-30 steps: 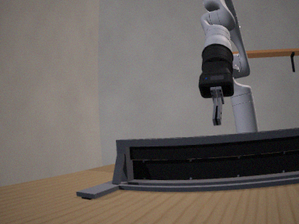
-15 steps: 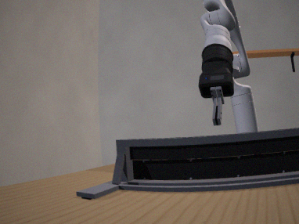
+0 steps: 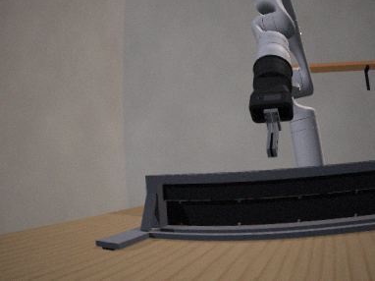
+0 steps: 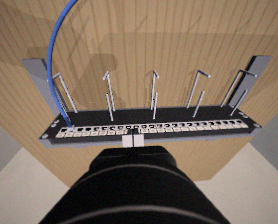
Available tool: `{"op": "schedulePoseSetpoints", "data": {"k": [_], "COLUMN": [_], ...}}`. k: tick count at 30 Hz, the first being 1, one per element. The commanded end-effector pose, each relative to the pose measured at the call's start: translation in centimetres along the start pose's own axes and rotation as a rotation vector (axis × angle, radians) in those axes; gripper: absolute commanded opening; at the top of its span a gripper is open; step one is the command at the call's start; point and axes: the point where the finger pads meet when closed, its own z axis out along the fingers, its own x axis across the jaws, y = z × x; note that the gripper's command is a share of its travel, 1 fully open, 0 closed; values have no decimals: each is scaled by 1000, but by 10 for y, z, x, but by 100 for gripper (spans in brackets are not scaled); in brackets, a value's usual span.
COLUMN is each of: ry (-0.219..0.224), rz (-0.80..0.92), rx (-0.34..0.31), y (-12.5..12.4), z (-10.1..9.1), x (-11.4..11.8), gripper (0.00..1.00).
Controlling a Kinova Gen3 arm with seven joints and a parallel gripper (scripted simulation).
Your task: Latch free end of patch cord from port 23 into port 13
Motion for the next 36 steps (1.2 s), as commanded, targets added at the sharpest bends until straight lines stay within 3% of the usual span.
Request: {"op": "schedulePoseSetpoints", "data": {"k": [1,18,28,36], "ry": [0,0,0,0], "rz": [0,0,0,0], "rx": [-2,-2,-2,-2], "y": [1,1,1,1], "z": [0,-9,-25,-50], "x": [0,0,0,0], "gripper": [0,0,0,0]}}
